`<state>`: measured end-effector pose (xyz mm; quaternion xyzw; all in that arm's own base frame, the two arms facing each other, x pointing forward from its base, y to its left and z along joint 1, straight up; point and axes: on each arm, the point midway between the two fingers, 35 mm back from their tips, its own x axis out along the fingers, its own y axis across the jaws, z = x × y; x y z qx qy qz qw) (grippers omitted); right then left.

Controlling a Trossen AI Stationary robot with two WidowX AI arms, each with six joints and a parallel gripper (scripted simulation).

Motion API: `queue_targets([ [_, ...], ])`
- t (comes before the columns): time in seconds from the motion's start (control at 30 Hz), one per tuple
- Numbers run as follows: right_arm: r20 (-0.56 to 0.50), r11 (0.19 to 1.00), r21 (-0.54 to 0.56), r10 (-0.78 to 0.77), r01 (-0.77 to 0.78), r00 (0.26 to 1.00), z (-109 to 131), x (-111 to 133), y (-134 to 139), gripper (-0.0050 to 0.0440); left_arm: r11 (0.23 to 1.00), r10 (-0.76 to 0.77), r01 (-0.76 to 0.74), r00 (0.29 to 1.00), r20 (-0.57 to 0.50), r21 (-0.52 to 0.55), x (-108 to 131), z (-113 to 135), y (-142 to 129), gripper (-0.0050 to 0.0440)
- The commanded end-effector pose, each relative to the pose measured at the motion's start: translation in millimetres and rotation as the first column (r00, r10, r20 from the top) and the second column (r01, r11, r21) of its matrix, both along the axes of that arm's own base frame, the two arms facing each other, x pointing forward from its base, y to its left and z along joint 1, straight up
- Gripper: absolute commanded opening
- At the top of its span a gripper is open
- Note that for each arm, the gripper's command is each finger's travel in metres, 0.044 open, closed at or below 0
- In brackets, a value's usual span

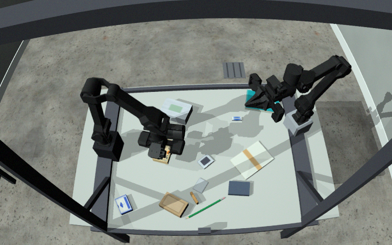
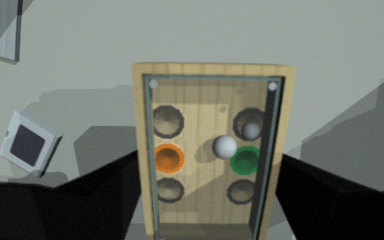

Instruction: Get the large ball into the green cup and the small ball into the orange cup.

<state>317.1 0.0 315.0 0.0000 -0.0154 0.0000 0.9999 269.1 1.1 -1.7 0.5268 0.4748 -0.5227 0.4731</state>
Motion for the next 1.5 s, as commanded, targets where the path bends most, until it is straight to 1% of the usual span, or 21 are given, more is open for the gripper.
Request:
queue_targets([
  [0.0,0.019,1.0,0.0,0.0,0.0,1.0,7.9,-1.4,0.0,-0.005,1.0,0.0,0.0,0.999,0.04,0.004,8.5,9.5,-0.3,-0.005],
  [0.07,0.019,1.0,0.0,0.0,0.0,1.0,7.9,-1.4,0.0,-0.005,1.0,-0.001,0.0,0.999,0.043,0.021,8.2,9.0,-1.1,-0.005],
  [0.1,0.019,1.0,0.0,0.0,0.0,1.0,7.9,-1.4,0.0,-0.005,1.0,-0.001,0.0,0.999,0.035,0.021,3.9,6.5,-1.1,-0.005],
  [0.13,0.019,1.0,0.0,0.0,0.0,1.0,7.9,-1.4,0.0,-0.005,1.0,-0.001,0.001,0.999,0.035,0.007,3.8,6.5,-0.5,-0.005],
  [0.17,0.019,1.0,0.0,0.0,0.0,1.0,7.9,-1.4,0.0,-0.005,1.0,0.0,0.0,0.999,0.044,0.017,8.6,9.3,-0.9,-0.005],
  [0.2,0.019,1.0,0.0,0.0,0.0,1.0,7.9,-1.4,0.0,-0.005,1.0,0.0,-0.001,1.0,0.01,0.004,6.6,4.8,0.2,-0.005],
  [0.43,0.019,1.0,0.0,0.0,0.0,1.0,7.9,-1.4,0.0,-0.005,1.0,0.001,0.0,0.999,0.037,-0.019,8.8,9.3,1.2,-0.005],
  [0.5,0.019,1.0,0.0,0.0,0.0,1.0,7.9,-1.4,0.0,-0.005,1.0,0.001,-0.001,1.0,0.015,-0.02,6.4,4.9,1.2,-0.005],
  [0.6,0.019,1.0,0.0,0.0,0.0,1.0,7.9,-1.4,0.0,-0.005,1.0,0.001,-0.001,1.0,0.014,-0.02,6.5,4.9,1.2,-0.005],
  [0.67,0.019,1.0,0.0,0.0,0.0,1.0,7.9,-1.4,0.0,-0.005,1.0,0.0,0.001,0.999,0.04,-0.011,9.3,9.6,0.3,-0.005],
  [0.7,0.019,1.0,0.0,0.0,0.0,1.0,7.9,-1.4,0.0,-0.005,1.0,-0.001,0.001,0.999,0.044,-0.016,3.5,6.6,0.3,-0.005],
  [1.1,0.019,1.0,0.0,0.0,0.0,1.0,7.9,-1.4,0.0,-0.005,1.0,0.004,0.004,0.969,0.248,-0.031,-5.5,6.1,1.7,-0.005],
  [1.17,0.019,1.0,0.0,0.0,0.0,1.0,7.9,-1.4,0.0,-0.005,1.0,0.004,0.004,0.969,0.248,-0.031,-5.5,6.1,1.7,-0.005],
  [1.47,0.019,1.0,0.0,0.0,0.0,1.0,7.9,-1.4,0.0,-0.005,0.992,-0.019,-0.016,0.96,0.279,0.122,-7.0,5.2,-5.3,-0.005],
])
